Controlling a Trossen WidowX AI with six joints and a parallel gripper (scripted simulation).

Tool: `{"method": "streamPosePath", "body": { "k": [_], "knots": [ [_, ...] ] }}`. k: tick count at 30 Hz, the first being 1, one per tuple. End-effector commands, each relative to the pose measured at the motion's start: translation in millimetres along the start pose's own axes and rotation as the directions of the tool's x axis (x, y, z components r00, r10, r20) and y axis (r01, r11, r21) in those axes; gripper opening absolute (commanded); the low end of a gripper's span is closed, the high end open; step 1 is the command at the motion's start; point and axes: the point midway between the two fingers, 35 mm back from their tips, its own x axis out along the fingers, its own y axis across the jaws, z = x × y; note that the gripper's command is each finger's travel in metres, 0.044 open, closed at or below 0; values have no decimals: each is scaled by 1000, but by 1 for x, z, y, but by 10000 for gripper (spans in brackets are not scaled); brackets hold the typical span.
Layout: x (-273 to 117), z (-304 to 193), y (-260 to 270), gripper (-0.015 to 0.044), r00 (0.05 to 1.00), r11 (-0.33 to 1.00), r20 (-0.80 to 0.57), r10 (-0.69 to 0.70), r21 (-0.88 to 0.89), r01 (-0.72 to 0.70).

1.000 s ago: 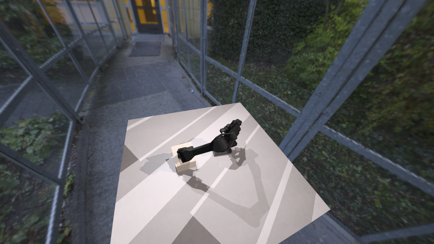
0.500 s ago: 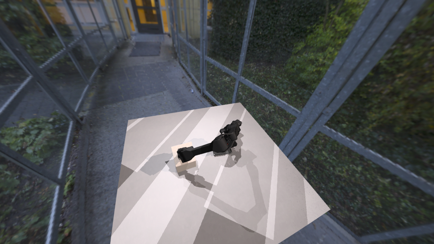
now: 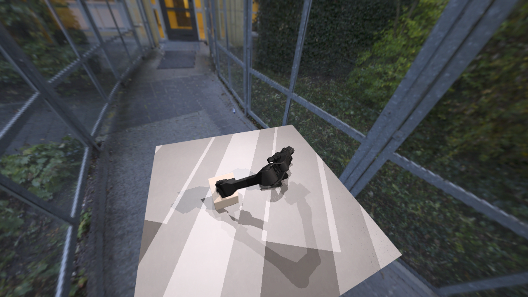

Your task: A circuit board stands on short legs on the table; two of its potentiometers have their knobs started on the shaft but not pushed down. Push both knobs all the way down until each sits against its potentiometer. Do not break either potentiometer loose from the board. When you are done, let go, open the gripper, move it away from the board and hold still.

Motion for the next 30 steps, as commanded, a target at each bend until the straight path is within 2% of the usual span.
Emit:
{"method": "streamPosePath", "body": {
  "k": [1,30],
  "knots": [
    [24,1,-3,0,1000,1000,-27,-6,30,7],
    [27,1,-3,0,1000,1000,-27,-6,30,7]
  ]
}}
